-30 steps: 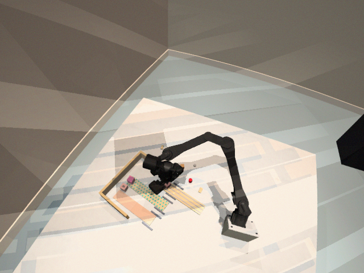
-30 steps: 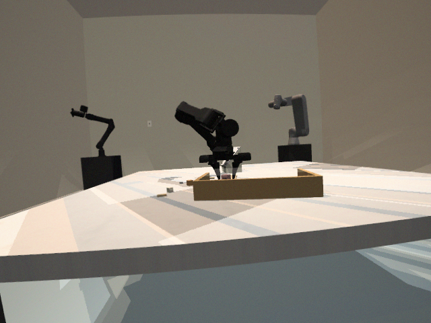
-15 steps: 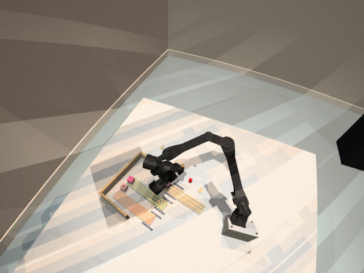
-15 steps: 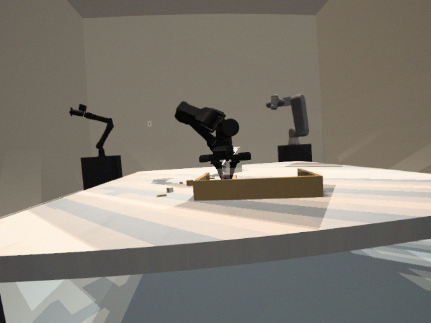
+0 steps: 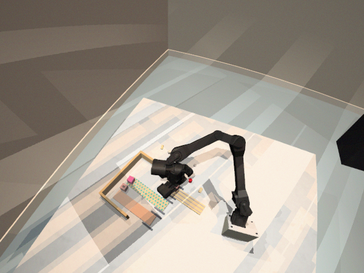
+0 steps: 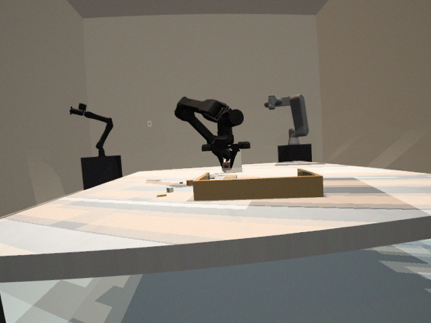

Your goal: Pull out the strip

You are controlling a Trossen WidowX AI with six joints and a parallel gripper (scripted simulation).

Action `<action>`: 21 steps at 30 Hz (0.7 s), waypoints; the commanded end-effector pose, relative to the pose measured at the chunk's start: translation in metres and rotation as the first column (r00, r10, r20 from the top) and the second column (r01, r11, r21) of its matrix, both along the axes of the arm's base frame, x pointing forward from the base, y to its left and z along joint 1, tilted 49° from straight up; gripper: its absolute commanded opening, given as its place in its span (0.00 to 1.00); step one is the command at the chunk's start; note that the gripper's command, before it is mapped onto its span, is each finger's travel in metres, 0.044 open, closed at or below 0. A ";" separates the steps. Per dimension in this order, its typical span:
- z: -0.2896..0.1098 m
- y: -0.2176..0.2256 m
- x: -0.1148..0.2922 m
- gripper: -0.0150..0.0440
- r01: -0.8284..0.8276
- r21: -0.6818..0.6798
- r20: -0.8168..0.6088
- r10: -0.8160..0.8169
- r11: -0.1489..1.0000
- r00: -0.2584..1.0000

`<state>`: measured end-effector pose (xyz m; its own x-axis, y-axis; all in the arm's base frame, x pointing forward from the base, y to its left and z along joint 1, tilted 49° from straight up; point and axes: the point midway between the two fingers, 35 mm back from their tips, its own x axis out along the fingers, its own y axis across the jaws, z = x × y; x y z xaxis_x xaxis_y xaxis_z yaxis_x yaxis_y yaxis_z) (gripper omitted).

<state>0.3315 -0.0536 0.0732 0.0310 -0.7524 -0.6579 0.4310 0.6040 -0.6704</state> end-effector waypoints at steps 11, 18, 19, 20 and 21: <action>-0.008 0.007 -0.040 0.25 0.008 0.003 -0.003 -0.008 1.000 1.000; 0.010 0.027 -0.040 0.25 0.008 0.005 -0.003 -0.008 1.000 1.000; 0.013 0.031 -0.040 0.25 0.008 0.004 -0.003 -0.008 1.000 1.000; 0.015 0.033 -0.040 0.25 0.008 0.004 -0.004 -0.008 1.000 1.000; 0.016 0.034 -0.041 0.25 0.008 0.004 -0.004 -0.008 1.000 1.000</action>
<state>0.2913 -0.0282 0.0804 0.0211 -0.7532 -0.6574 0.4241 0.6022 -0.6764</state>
